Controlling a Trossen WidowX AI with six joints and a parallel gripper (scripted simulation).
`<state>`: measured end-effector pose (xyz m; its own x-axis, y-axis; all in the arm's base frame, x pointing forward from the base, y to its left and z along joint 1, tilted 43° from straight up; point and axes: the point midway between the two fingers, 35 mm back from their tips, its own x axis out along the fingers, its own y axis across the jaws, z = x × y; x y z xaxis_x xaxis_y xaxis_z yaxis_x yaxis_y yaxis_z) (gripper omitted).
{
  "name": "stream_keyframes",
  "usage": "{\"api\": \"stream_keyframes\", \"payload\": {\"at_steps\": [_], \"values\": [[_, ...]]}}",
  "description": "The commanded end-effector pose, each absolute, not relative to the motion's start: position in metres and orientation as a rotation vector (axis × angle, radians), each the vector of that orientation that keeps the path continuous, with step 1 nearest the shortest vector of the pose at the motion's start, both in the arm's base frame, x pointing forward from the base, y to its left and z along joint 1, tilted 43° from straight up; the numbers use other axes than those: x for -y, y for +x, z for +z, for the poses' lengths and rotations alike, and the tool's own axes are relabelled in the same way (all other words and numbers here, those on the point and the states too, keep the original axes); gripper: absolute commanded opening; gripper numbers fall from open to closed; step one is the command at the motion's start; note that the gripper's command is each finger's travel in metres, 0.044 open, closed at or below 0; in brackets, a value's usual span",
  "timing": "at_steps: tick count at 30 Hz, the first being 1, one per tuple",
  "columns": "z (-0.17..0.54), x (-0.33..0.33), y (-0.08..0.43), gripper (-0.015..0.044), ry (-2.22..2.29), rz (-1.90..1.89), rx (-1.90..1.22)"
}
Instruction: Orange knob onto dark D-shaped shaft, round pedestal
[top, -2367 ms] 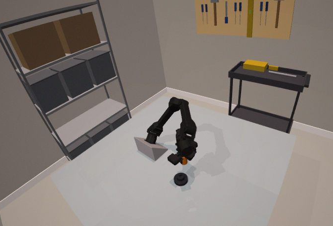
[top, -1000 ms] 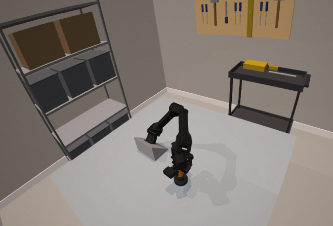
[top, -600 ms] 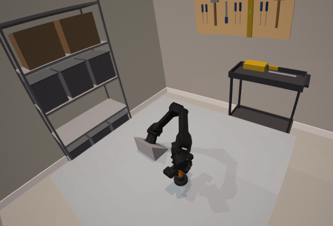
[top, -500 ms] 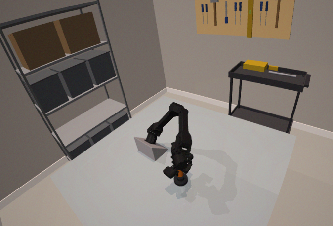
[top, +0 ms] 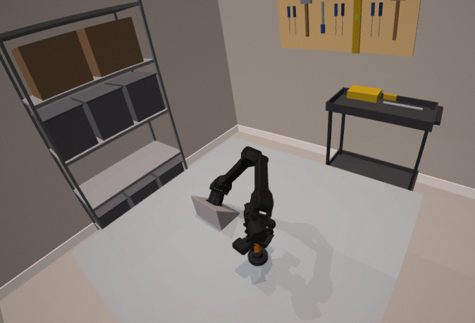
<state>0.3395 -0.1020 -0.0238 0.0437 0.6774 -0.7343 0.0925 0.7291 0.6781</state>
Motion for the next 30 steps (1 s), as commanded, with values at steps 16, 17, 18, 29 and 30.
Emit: {"api": "stream_keyframes", "payload": {"at_steps": [16,17,18,29,30], "values": [[-0.0247,0.1022,0.3458,0.0,0.491,0.647,-1.398],[-0.0251,0.1019,0.3463,0.0,0.491,0.647,-1.398],[-0.0247,0.1023,0.3463,0.0,0.491,0.647,-1.398],[-0.0225,0.1045,0.3448,0.0,0.491,0.646,-1.398],[-0.0221,0.1048,0.3446,0.0,0.491,0.646,-1.398]]}}
